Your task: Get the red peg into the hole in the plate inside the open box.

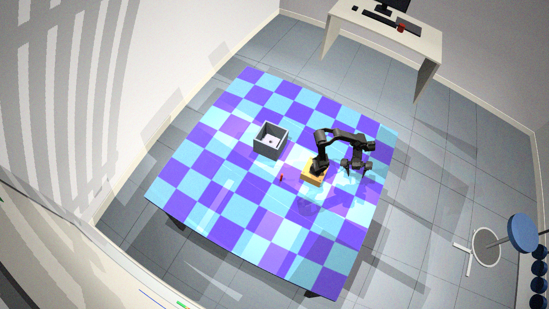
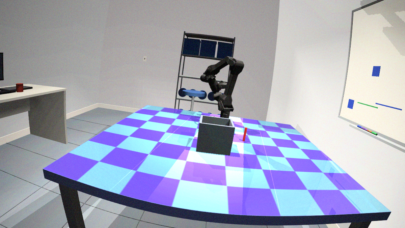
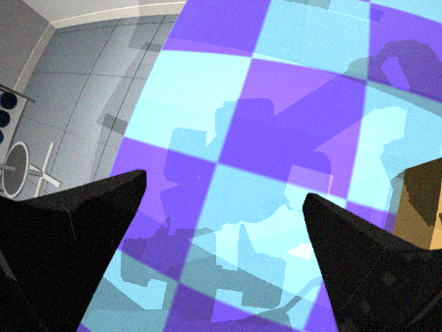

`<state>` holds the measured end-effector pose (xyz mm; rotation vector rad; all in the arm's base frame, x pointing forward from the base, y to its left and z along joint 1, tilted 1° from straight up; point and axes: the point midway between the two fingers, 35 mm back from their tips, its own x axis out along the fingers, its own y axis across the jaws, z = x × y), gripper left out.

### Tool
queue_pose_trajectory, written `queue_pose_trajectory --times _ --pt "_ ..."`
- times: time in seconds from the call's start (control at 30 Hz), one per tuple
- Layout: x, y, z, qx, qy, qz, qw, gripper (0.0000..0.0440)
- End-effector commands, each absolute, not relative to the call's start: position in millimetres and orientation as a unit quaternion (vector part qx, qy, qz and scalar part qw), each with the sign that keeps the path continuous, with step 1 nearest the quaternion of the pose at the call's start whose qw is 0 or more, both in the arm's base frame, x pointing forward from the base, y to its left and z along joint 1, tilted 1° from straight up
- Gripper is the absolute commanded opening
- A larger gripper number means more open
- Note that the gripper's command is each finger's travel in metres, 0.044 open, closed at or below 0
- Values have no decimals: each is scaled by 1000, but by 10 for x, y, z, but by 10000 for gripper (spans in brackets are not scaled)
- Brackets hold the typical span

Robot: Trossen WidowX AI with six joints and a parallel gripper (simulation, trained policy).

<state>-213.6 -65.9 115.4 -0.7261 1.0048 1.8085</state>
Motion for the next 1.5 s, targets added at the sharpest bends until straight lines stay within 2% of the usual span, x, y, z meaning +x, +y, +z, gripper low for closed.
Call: queue_pose_trajectory --times 0.0,0.07,0.33,0.63,1.07,1.47 --pt "-2141 -680 1168 -295 406 737 453 421" --pt "-2144 -753 1193 -299 403 744 442 440" --pt "-2031 -1380 1370 -349 410 771 339 440" --pt "-1630 -2098 1704 -417 418 782 197 440" --pt "-666 -2758 2269 -522 419 743 -1 440" --pt "407 -2837 2790 -625 386 659 -160 440"
